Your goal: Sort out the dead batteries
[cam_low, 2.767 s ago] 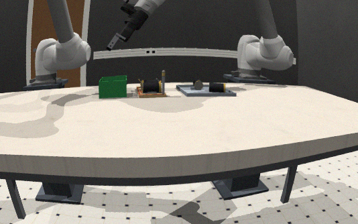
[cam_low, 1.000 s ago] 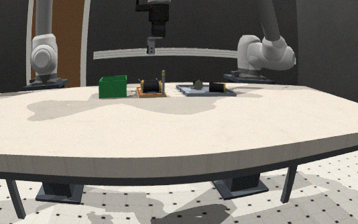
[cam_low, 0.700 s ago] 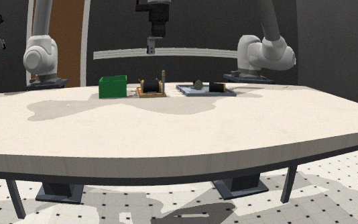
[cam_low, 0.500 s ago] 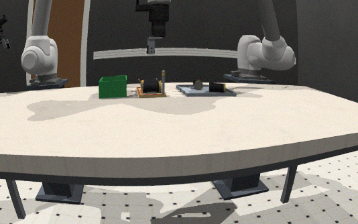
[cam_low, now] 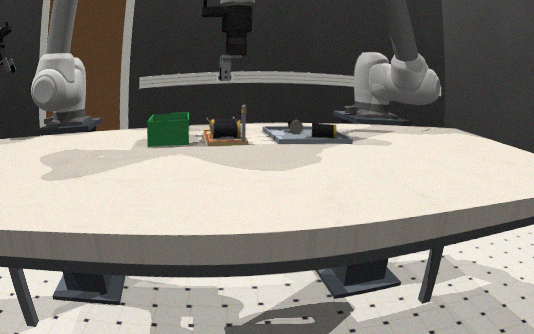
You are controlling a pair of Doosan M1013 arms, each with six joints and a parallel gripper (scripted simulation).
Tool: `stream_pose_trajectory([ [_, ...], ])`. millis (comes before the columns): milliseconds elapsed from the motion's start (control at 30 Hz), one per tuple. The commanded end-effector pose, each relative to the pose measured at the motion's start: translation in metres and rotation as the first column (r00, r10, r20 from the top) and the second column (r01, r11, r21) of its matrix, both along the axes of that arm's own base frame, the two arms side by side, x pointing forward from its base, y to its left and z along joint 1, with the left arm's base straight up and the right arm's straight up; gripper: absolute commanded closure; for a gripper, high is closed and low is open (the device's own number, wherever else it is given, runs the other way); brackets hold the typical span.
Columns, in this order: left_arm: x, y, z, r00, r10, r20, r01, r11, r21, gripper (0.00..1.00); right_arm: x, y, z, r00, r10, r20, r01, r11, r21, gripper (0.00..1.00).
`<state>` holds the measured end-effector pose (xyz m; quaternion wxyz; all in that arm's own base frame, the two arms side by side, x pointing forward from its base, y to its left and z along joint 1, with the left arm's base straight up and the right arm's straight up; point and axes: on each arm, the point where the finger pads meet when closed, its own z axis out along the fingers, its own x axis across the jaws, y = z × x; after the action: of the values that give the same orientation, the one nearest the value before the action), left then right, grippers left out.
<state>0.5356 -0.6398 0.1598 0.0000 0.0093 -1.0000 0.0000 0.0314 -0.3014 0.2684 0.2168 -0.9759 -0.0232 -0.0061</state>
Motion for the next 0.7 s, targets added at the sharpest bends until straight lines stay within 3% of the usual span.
stream_pose_trajectory([
  [0,0.0,0.0,0.001,1.0,0.0,0.001,0.0,1.0,-0.002,0.1,0.0,0.0,0.001,1.0,0.0,0.0,0.0,1.0,-0.001,0.0],
  [267,0.002,0.014,0.001,1.0,0.0,0.001,0.0,1.0,-0.002,0.1,0.0,0.0,0.001,1.0,0.0,0.0,0.0,1.0,-0.001,0.0],
  [600,0.016,0.145,0.001,1.0,0.0,0.001,0.0,1.0,-0.001,0.1,0.0,0.0,0.001,1.0,0.0,0.0,0.0,1.0,-0.001,0.0],
  [667,0.016,0.145,0.001,1.0,0.0,0.001,0.0,1.0,-0.001,0.1,0.0,0.0,0.001,1.0,0.0,0.0,0.0,1.0,-0.001,0.0],
])
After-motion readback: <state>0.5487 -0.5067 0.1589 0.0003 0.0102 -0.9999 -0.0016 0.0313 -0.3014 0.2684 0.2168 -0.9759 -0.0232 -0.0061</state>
